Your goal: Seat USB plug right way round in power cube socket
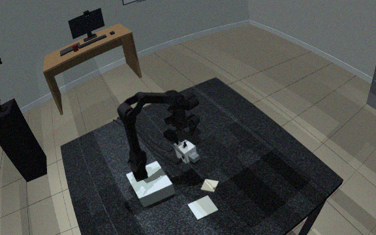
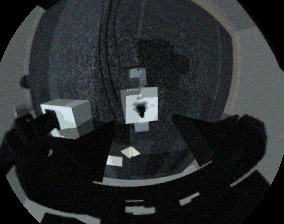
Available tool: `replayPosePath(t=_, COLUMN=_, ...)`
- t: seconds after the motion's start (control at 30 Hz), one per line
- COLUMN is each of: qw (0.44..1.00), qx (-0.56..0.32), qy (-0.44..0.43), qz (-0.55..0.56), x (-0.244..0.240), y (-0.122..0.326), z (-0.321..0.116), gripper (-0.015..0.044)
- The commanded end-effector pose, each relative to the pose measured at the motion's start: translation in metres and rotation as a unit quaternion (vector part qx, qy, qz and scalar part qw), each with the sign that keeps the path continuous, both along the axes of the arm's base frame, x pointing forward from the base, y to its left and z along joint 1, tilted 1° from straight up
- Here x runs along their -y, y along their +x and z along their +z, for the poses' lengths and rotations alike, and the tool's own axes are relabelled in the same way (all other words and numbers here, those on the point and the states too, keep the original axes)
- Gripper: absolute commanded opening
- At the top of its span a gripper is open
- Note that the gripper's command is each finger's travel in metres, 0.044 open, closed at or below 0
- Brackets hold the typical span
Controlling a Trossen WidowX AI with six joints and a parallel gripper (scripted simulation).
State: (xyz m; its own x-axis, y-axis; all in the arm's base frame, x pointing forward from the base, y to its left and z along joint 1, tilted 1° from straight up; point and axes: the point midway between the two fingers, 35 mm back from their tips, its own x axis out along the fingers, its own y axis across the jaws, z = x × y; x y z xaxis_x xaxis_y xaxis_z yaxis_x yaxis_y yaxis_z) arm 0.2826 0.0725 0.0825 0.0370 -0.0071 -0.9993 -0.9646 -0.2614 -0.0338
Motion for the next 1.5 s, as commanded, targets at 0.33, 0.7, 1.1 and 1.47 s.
replayPosePath(t=0.33, qw=1.000, qx=-0.006, qy=-0.001, qz=0.003, x=0.000, y=-0.001, z=-0.016, gripper=0.0440)
replayPosePath(t=0.7, qw=1.000, qx=-0.006, qy=-0.001, qz=0.003, x=0.000, y=-0.001, z=-0.021, gripper=0.0440)
replayPosePath(t=1.1, qw=1.000, qx=-0.003, qy=-0.001, qz=0.000, x=0.000, y=-0.001, z=-0.019, gripper=0.0151)
replayPosePath(t=1.47, qw=1.000, qx=-0.003, qy=-0.001, qz=0.000, x=0.000, y=-0.001, z=-0.019, gripper=0.0000)
